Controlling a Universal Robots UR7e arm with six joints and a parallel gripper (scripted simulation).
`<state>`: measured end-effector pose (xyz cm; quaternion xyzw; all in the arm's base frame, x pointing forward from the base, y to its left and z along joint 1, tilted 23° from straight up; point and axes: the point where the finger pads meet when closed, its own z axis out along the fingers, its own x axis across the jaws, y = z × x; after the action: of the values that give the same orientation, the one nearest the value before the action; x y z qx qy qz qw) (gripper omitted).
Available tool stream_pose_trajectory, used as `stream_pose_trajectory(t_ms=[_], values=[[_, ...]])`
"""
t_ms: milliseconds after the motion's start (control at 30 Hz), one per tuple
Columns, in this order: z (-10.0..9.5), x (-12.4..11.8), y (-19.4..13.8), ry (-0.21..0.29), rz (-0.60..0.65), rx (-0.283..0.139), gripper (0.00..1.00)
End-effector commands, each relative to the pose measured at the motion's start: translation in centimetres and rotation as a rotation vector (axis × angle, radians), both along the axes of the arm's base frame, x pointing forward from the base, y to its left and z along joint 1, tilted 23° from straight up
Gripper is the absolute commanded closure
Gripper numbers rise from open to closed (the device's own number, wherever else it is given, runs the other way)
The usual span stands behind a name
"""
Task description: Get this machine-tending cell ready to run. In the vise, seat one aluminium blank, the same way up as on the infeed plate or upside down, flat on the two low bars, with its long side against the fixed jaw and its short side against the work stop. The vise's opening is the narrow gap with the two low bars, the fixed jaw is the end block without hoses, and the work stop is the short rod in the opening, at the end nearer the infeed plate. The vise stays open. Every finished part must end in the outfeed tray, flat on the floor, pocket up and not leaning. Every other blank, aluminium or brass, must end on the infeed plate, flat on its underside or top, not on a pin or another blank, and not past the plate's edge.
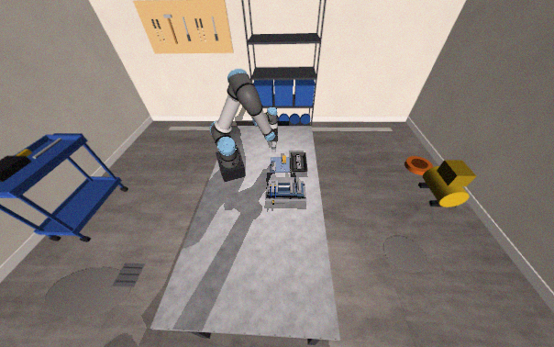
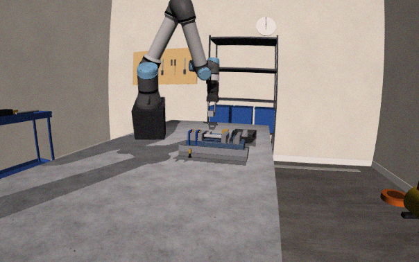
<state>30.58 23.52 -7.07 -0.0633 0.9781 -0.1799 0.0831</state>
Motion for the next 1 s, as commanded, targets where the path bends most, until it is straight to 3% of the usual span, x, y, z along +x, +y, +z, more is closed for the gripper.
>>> stream_pose_trajectory(t_ms=[0, 400, 767, 967], values=[[0.1, 0.2, -0.1, 0.0, 0.0, 0.001, 1.0], [1.8, 4.2, -2.5, 0.01, -0.004, 0.014, 1.0], [6.3, 12.7, -10.6, 0.017, -0.008, 0.034, 1.0], [8.2, 15.3, -14.5, 0.014, -0.008, 0.035, 1.0]])
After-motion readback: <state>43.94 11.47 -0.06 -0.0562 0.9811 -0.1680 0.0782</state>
